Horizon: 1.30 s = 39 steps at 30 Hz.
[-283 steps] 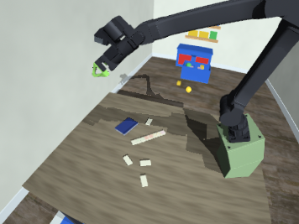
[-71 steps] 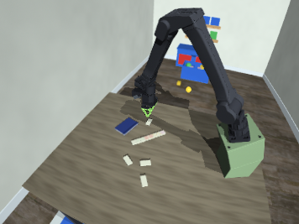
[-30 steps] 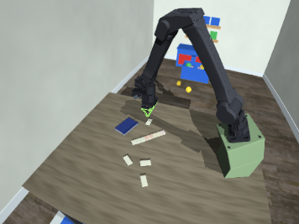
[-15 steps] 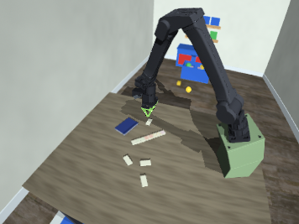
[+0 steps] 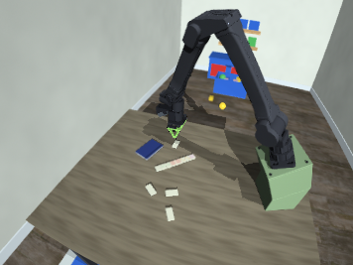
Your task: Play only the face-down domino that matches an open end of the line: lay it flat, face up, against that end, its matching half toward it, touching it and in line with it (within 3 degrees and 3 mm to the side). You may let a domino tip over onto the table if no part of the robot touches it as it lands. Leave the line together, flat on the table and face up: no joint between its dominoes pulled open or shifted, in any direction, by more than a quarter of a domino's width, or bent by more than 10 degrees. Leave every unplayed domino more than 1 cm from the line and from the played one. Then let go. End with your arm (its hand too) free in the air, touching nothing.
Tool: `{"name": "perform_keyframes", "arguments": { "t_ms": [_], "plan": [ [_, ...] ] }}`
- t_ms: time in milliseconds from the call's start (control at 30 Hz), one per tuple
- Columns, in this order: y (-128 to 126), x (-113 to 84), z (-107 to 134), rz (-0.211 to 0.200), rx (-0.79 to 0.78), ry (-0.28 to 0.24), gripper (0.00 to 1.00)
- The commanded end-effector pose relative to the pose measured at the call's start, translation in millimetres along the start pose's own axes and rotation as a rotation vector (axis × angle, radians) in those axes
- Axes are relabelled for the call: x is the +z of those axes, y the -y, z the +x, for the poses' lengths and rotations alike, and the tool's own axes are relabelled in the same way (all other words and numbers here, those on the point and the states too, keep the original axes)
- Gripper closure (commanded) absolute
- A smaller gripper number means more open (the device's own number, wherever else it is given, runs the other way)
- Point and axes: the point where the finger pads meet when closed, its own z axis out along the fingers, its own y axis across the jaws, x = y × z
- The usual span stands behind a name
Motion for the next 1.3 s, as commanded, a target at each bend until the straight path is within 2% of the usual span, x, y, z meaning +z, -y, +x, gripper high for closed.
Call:
{"name": "perform_keyframes", "arguments": {
  "t_ms": [0, 200, 433, 467, 767, 1000, 1033, 1267],
  "plan": [
    [6.4, -11.0, -13.2, 0.015, 0.002, 0.029, 0.3],
    [14.6, -22.7, -28.1, 0.031, 0.008, 0.06, 0.3],
    [14.6, -22.7, -28.1, 0.031, 0.008, 0.06, 0.3],
    [2.9, -5.5, -5.8, 0.007, 0.001, 0.014, 0.3],
    [15.1, -24.0, -30.1, 0.033, 0.012, 0.064, 0.3],
    [15.1, -24.0, -30.1, 0.033, 0.012, 0.064, 0.3],
    [3.7, -2.3, -8.3, 0.009, 0.002, 0.018, 0.3],
    [12.8, 12.3, -25.8, 0.028, 0.013, 0.054, 0.3]
  ]
}}
